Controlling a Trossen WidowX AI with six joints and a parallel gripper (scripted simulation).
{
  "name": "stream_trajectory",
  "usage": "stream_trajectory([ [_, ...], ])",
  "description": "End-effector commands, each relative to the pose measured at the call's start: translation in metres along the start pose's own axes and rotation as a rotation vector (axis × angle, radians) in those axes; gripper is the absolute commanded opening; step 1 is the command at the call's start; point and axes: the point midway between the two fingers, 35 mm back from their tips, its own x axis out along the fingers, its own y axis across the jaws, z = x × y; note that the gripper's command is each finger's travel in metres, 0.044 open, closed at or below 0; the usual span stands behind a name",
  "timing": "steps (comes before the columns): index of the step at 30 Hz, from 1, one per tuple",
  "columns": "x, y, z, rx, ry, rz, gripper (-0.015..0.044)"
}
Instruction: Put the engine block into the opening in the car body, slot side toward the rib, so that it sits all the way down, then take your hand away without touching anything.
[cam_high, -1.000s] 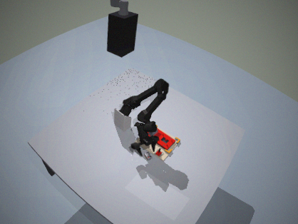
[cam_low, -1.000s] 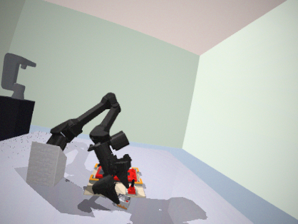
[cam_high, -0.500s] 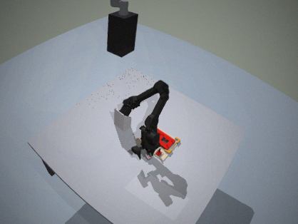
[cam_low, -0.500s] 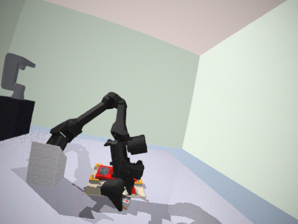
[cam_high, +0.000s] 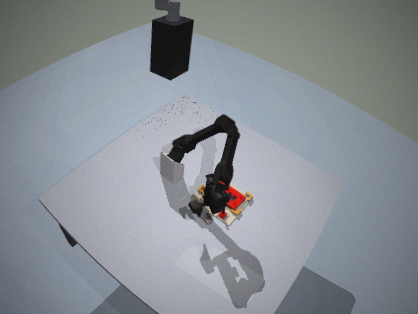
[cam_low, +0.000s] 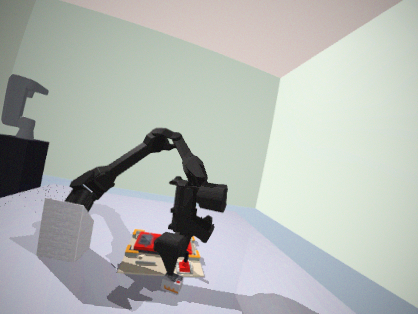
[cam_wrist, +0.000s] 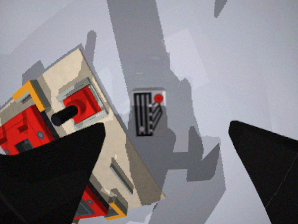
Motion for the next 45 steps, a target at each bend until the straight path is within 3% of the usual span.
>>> stream_trajectory([
  [1, -0.019, 0.01, -0.001, -0.007, 0.089, 0.048, 0.044],
  [7, -0.019, 0.01, -0.001, -0.007, 0.089, 0.048, 0.044],
  [11, 0.013, 0.012, -0.004, -0.007, 0.089, 0.05, 0.044],
  [20, 0.031, 0.012, -0.006, -0.007, 0.089, 0.051, 0.044],
  [43, 0.058, 0.015, -0.008, -0.007, 0.09, 0.052, 0.044],
  [45, 0.058, 0.015, -0.008, -0.007, 0.09, 0.052, 0.0387],
])
